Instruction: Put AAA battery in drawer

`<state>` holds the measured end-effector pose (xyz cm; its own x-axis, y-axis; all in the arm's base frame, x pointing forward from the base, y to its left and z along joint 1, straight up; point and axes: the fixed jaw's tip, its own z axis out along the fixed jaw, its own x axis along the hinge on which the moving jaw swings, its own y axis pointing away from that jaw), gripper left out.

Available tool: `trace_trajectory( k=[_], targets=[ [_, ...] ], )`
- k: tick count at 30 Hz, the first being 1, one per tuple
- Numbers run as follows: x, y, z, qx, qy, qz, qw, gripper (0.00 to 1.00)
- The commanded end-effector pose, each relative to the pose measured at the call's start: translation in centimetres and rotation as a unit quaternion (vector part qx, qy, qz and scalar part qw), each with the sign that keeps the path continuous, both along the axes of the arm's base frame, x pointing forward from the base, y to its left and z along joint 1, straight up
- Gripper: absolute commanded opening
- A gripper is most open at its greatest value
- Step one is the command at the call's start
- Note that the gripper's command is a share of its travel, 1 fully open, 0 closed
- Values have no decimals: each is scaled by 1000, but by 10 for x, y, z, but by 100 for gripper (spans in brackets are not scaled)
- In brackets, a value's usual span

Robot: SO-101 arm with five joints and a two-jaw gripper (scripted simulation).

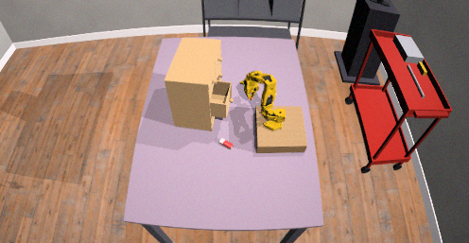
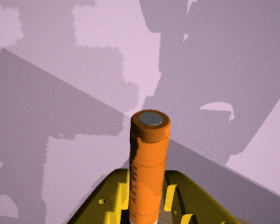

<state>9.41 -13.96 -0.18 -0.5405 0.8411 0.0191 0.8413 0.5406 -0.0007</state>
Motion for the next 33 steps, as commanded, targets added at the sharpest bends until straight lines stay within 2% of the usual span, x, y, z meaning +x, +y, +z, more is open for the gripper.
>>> trace_trajectory(
  k=[1, 8, 14, 20, 33],
  targets=[
    [2, 1, 1, -7, -5, 2, 1000, 0],
    [2, 1, 1, -7, -5, 2, 1000, 0],
    [9, 33, 3, -7, -6, 82, 997, 0],
    [8, 64, 1, -7, -6, 161, 987, 0],
    [8, 64, 1, -7, -6, 162, 987, 0]
  ],
)
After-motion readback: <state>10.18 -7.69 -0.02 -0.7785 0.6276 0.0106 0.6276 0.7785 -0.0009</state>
